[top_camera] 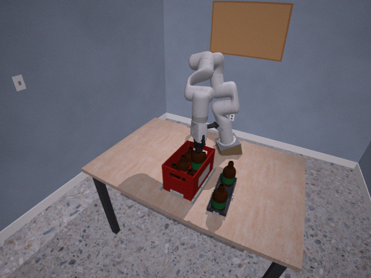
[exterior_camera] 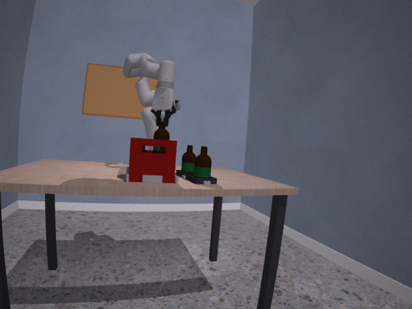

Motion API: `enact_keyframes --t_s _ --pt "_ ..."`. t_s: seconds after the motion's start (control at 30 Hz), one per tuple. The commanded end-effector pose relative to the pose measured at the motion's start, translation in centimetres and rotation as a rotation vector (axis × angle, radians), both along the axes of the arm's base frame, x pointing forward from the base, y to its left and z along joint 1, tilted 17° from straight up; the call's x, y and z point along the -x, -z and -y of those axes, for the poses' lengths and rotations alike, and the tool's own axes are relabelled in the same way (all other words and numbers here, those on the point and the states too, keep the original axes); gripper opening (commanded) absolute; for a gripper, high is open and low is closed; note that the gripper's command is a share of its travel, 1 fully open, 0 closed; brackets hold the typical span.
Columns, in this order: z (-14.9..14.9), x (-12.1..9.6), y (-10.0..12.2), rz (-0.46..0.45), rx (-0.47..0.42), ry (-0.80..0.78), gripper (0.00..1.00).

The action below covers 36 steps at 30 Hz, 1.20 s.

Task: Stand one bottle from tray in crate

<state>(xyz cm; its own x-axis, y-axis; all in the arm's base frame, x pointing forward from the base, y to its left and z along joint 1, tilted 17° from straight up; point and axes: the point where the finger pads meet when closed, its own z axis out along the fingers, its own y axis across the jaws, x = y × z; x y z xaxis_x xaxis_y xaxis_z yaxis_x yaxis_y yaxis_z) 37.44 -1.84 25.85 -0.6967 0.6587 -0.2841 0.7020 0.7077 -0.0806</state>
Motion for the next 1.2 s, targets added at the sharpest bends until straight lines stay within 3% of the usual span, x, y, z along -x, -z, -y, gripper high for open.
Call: enact_keyframes --t_s 0.0,1.17 --pt "-0.05 -0.10 -0.14 0.004 0.000 -0.001 0.00" --pt "0.16 -0.23 0.64 0.004 0.000 -0.001 0.00"
